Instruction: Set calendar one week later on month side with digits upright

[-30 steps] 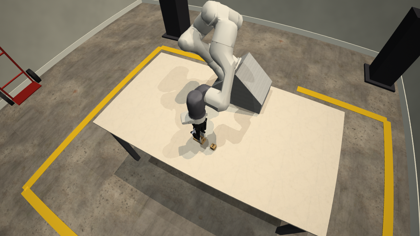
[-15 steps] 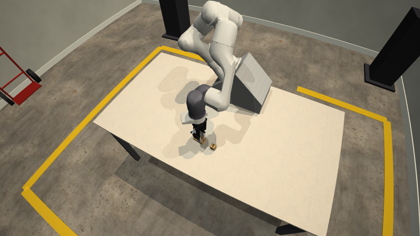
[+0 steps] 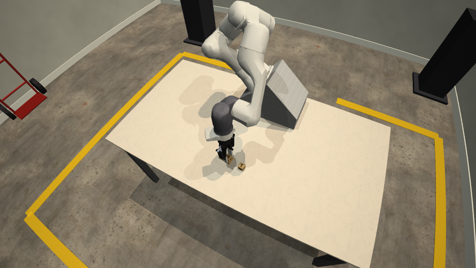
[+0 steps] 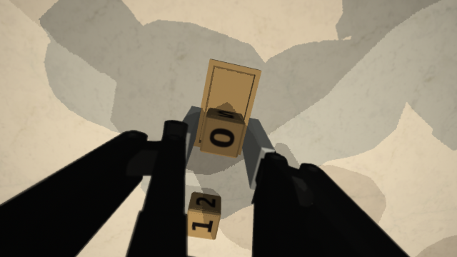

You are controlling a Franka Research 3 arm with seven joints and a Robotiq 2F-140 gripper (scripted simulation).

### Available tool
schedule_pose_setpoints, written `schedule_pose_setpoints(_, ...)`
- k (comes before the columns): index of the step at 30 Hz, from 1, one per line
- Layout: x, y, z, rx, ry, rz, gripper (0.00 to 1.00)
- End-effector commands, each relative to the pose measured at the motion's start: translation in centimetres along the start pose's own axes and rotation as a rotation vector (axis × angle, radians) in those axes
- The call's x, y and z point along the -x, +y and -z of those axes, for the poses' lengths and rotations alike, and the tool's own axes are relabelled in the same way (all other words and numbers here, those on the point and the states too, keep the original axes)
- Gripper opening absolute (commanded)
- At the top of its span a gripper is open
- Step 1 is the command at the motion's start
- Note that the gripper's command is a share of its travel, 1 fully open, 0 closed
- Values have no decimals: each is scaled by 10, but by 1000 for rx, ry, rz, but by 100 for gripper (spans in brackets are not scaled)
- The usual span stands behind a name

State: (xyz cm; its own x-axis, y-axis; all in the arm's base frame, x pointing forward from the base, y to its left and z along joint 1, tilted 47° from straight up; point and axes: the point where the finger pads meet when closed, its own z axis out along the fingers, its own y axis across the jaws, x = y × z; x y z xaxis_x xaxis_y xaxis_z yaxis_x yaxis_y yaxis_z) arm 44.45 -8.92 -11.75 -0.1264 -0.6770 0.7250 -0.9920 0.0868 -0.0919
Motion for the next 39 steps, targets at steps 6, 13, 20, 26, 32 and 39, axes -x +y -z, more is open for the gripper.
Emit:
schedule_pose_setpoints(6, 1, -1, 0, -2, -2, 6, 28)
schedule_pose_setpoints(13, 1, -1, 1, -2, -2, 6, 28)
schedule_pose_setpoints(20, 1, -1, 18, -2, -2, 6, 28)
schedule_pose_setpoints(26, 1, -1, 38, -2, -2, 6, 28)
schedule_pose_setpoints(32, 1, -1, 70, -2, -2, 6, 28)
schedule_pose_setpoints(39, 1, -1, 88, -2, -2, 6, 28)
